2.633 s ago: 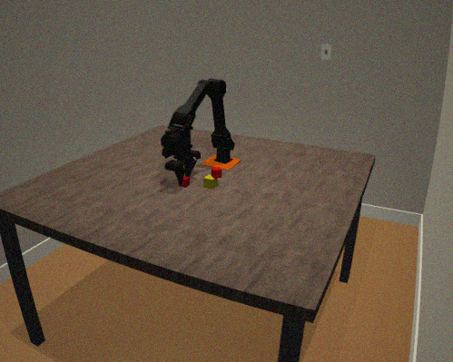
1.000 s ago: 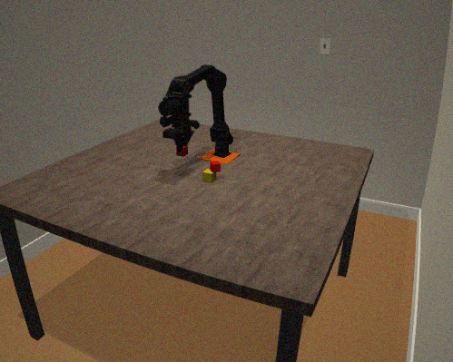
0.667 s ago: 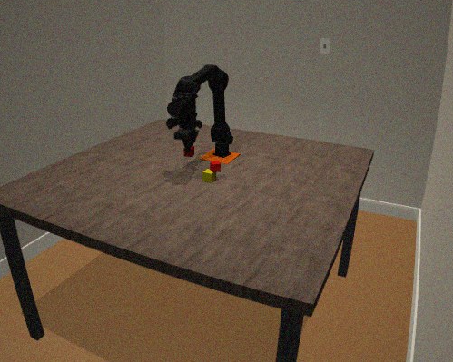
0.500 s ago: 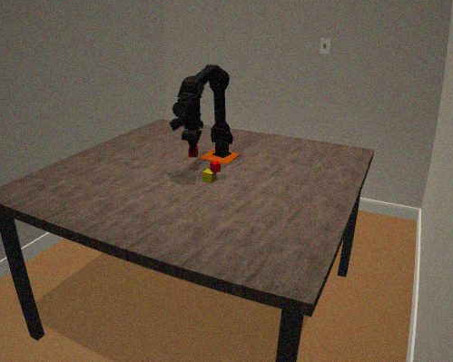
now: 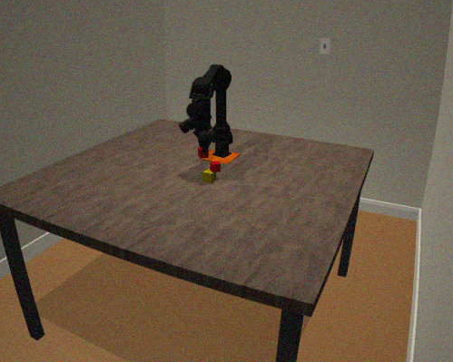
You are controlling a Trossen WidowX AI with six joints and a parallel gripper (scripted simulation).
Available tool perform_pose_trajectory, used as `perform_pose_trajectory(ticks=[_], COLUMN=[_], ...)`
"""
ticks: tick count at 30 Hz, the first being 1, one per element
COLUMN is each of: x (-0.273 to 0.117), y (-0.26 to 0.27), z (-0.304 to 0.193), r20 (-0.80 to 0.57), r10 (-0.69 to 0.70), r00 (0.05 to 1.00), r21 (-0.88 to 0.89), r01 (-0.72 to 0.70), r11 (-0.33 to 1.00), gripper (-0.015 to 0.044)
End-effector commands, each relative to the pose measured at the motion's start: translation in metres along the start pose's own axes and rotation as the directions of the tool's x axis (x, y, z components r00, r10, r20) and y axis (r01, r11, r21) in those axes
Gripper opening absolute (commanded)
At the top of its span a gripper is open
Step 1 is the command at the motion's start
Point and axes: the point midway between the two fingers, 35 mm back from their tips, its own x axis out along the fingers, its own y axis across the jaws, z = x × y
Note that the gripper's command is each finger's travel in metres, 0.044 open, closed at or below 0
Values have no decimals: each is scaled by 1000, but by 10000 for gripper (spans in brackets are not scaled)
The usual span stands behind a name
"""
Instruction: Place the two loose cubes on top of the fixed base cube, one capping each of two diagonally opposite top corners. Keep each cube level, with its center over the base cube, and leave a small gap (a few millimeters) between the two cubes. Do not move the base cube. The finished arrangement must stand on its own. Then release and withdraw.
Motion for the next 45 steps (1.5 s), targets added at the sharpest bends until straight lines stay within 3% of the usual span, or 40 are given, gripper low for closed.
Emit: perform_pose_trajectory(ticks=[1,11,45], x=[2,30,59], y=[0,-1,0], z=[-1,-1,0], r20=[5,5,5], r10=[0,0,0], r00=[1000,1000,1000], r21=[-19,-23,-19], r01=[0,0,0], r11=[1000,1000,1000], gripper=[105,105,105])
